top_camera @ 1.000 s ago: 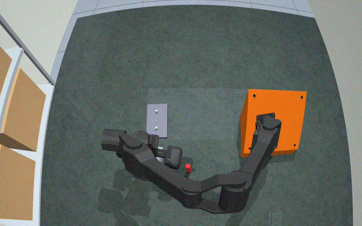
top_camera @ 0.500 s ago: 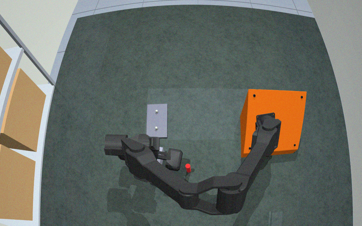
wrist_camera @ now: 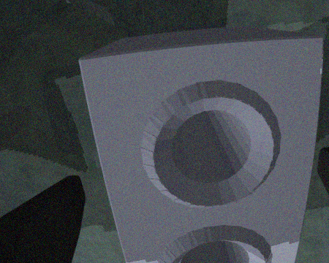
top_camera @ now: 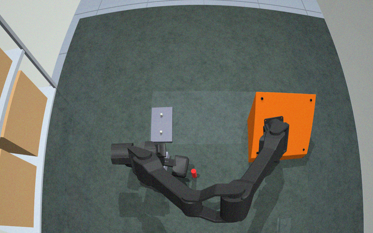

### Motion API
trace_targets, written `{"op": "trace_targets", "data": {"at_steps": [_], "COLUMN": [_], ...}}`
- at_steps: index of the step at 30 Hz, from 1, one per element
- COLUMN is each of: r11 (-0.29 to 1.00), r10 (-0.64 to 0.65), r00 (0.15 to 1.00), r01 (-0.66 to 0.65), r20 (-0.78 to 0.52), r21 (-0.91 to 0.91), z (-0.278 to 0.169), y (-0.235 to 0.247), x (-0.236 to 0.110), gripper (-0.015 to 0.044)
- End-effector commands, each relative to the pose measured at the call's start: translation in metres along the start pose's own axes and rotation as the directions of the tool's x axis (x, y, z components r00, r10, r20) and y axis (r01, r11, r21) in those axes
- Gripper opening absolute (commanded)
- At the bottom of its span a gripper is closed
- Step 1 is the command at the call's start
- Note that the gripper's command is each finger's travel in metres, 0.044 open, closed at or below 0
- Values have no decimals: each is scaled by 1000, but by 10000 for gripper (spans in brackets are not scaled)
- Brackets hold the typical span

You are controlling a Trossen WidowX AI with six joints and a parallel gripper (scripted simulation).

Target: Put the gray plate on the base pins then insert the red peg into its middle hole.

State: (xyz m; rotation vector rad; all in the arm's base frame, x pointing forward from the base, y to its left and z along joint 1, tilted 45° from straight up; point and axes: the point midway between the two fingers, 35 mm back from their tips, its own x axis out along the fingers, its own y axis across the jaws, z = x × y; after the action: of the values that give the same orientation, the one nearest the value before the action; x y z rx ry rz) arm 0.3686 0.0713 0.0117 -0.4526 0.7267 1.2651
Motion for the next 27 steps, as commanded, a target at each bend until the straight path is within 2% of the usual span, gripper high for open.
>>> {"op": "trace_targets", "data": {"at_steps": [1,9,16,20,27], "r11": [1000,1000,1000,1000,1000], "r10": [8,8,8,8,6], "r00": [1000,1000,1000,1000,1000], "r01": [-8,-8,-8,-8,-6], "r20": [5,5,5,4,-1], "r21": [9,9,9,9,9], "z": [-1,-1,-1,-1,-1], "y": [2,2,2,1,-2], "x": [5,5,5,0,-21], "gripper": [361,151,105,0,0]}}
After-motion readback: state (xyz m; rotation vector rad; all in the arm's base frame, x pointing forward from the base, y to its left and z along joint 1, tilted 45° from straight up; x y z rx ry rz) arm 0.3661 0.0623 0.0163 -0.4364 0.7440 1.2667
